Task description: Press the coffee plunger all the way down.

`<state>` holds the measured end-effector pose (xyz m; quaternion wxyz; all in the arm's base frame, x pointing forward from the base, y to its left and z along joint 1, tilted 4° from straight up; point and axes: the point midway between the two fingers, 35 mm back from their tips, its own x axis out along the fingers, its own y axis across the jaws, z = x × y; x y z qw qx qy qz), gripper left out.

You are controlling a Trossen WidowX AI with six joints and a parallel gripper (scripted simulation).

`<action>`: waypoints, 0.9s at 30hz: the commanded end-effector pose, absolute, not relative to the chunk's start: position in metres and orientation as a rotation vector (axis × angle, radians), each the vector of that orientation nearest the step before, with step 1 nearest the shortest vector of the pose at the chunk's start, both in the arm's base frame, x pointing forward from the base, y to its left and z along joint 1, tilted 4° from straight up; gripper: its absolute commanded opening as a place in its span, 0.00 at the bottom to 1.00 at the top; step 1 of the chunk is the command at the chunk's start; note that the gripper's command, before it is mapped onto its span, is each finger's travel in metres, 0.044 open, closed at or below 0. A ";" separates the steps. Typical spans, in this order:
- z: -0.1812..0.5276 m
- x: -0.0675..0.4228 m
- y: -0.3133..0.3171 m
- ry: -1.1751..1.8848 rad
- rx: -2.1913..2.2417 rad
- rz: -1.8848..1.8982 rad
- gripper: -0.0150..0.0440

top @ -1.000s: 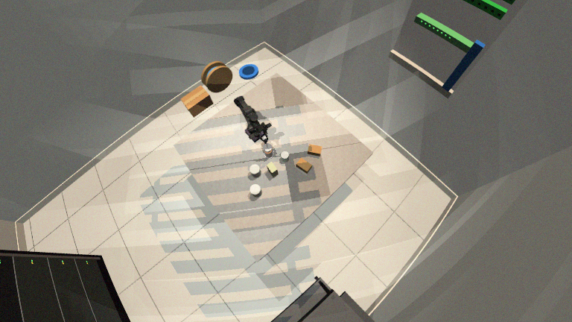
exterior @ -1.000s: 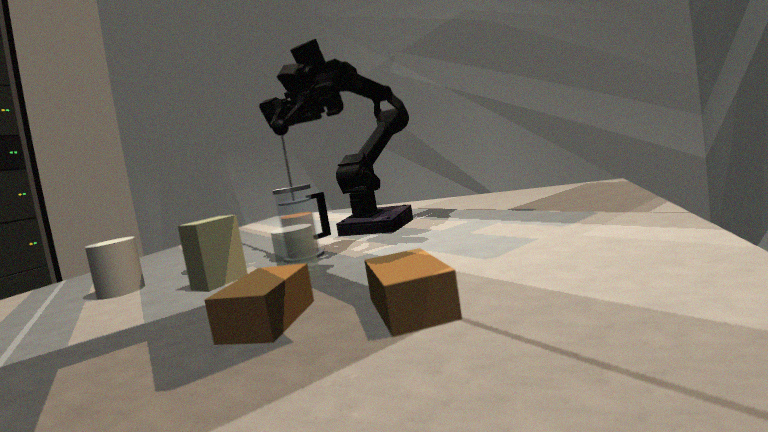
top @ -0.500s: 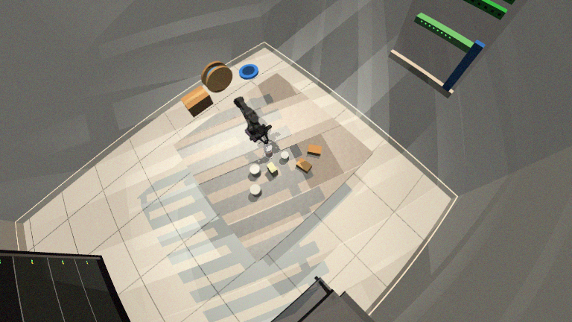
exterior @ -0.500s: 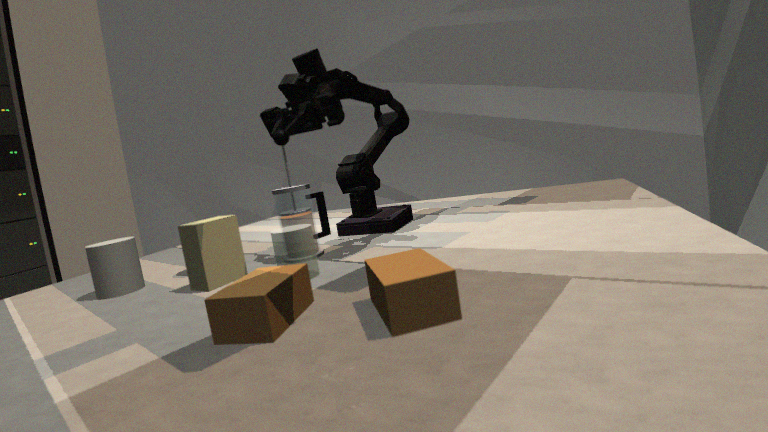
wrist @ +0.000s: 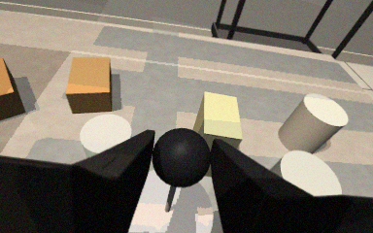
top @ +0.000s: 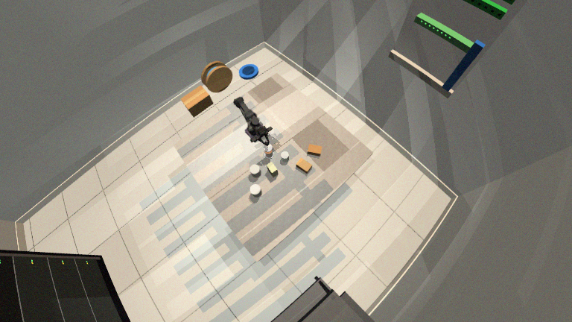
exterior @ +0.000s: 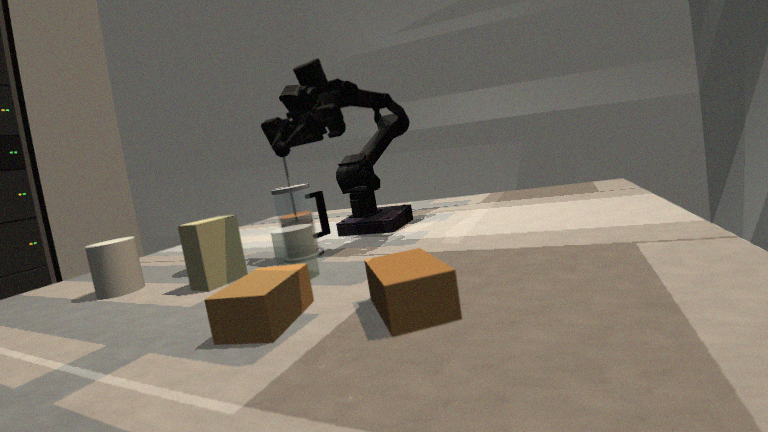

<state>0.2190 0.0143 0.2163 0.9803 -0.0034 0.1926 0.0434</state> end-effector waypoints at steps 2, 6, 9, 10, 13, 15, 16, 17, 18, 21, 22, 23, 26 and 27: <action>0.191 0.219 0.014 0.437 0.000 0.083 0.46; 0.184 0.221 0.015 0.437 0.001 0.083 0.46; 0.180 0.222 0.015 0.437 0.001 0.083 0.46; 0.178 0.222 0.015 0.437 0.001 0.083 0.46; 0.174 0.224 0.015 0.437 0.001 0.083 0.46; 0.171 0.226 0.016 0.437 0.001 0.083 0.46; 0.170 0.227 0.016 0.436 0.001 0.083 0.46; 0.170 0.227 0.016 0.436 0.001 0.083 0.46; 0.170 0.228 0.016 0.436 0.001 0.083 0.46; 0.170 0.229 0.016 0.436 0.001 0.083 0.46; 0.170 0.230 0.016 0.436 0.001 0.083 0.46; 0.171 0.230 0.017 0.436 0.001 0.083 0.46; 0.171 0.231 0.017 0.436 0.001 0.083 0.46; 0.171 0.231 0.017 0.436 0.001 0.083 0.46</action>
